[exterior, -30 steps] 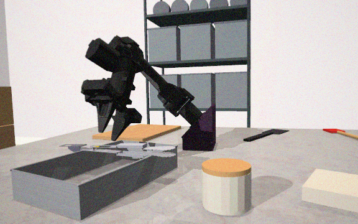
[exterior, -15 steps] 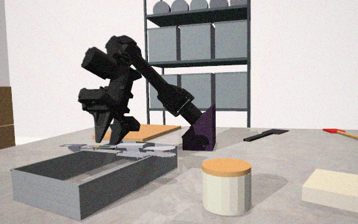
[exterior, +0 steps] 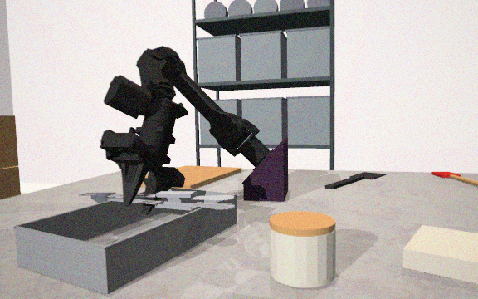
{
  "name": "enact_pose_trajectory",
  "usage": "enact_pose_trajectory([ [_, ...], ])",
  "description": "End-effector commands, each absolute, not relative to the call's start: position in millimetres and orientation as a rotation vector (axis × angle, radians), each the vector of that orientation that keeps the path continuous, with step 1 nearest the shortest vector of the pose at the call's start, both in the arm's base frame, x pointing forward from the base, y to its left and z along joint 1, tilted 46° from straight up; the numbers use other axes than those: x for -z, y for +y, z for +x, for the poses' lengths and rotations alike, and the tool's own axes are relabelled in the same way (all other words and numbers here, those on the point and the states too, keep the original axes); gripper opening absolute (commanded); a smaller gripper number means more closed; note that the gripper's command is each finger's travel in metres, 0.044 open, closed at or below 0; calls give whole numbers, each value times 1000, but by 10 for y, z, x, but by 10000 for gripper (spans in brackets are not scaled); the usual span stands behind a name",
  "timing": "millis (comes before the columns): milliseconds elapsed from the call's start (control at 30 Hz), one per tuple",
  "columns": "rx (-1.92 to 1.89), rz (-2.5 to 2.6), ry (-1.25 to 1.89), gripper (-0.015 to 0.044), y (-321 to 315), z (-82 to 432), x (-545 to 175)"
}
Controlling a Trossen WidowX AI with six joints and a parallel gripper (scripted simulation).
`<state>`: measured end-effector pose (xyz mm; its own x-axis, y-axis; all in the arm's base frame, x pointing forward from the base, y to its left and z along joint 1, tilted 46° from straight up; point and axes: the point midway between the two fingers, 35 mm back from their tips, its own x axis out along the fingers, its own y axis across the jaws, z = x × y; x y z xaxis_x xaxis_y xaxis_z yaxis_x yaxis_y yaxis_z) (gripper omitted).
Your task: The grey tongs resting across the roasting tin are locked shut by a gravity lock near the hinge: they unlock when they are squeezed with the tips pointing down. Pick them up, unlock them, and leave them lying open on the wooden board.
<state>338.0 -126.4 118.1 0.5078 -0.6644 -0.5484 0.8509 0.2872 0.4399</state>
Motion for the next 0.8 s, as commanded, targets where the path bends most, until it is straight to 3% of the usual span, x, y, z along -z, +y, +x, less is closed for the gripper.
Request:
enact_pose_trajectory([
  [0, 1029, 764, 287, 260, -1308, 3403, -1132],
  [267, 1028, 762, 284, 260, -1388, 3441, -1073],
  [467, 1030, 765, 279, 103, -1369, 3431, -1102],
  [767, 1030, 765, 279, 42, -1369, 3431, -1102],
])
